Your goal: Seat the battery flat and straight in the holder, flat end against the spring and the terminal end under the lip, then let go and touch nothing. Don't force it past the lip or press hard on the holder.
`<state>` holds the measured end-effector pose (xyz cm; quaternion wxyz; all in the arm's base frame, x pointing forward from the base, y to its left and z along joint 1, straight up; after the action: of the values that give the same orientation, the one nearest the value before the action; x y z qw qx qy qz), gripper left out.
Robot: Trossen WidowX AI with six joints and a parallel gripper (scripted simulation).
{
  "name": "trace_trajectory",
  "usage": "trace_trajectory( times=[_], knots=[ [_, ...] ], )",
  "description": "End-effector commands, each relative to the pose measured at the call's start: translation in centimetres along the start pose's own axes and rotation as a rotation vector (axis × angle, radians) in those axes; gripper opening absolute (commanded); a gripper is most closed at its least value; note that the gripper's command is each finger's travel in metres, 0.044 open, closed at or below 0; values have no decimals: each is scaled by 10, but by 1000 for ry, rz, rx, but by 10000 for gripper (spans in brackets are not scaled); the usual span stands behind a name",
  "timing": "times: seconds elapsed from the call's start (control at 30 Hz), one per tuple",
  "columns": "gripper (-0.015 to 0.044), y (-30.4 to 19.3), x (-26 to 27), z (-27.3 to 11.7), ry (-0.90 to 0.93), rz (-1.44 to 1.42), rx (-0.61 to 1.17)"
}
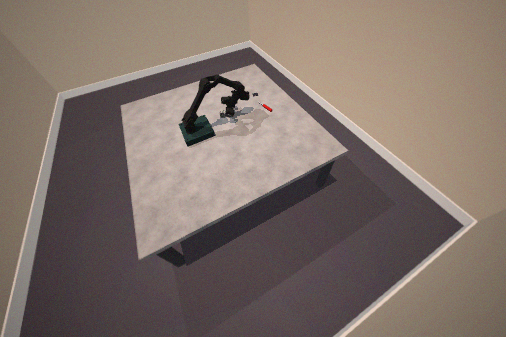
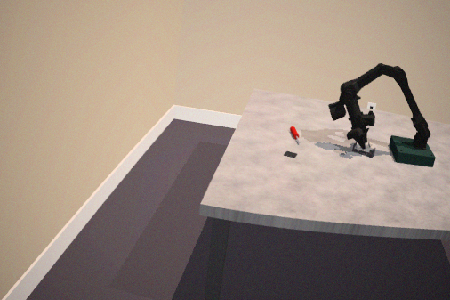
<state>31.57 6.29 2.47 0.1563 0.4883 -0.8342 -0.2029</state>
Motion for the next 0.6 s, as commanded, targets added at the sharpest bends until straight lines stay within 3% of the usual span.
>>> trace_trajectory(
  times=[0.0,0.57],
  knots=[
    [84,-7,-1,-3,0,-5,19],
    [84,-7,-1,-2,7,-6,57]
  ],
)
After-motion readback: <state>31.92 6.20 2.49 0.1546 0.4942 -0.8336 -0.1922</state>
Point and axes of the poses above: the point midway between the two fingers, 35 mm back from their tips, its own z axis out along the fingers, its own x axis across the jaws, y = z × x, the point moved 1 cm from there along -z, back along the fingers, and after that the axes turned 6 degrees about z, right-handed, at the moved point
